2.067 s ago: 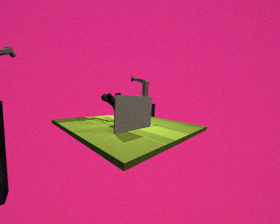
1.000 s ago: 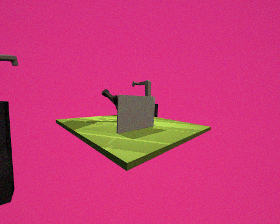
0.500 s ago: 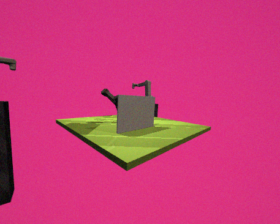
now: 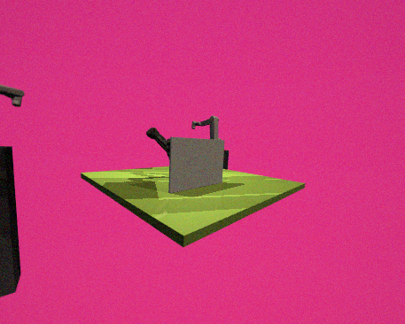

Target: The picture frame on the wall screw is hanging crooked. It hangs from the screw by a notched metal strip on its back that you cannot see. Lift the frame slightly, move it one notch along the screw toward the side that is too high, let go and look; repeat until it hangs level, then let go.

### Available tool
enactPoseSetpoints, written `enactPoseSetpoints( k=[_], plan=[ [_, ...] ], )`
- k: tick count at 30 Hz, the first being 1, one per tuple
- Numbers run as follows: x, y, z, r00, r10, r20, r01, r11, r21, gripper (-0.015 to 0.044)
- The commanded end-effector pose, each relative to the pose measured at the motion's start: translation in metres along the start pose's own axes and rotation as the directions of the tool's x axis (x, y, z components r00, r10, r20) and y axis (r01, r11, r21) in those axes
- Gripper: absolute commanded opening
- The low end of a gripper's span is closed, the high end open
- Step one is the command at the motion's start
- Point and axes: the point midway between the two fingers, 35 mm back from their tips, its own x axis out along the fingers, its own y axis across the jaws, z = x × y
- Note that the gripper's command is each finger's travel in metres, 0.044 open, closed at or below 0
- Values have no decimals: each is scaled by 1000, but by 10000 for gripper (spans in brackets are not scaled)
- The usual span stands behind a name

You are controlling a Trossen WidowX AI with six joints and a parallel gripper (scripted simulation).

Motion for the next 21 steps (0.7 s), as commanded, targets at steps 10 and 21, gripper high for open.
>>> enactPoseSetpoints(
  k=[10, 21],
  plan=[
    [21, 1, 0, 1000, 4, 4, -4, 1000, 4, 260],
    [22, 1, 0, 1000, 5, 4, -5, 1000, 4, 260]
  ],
)
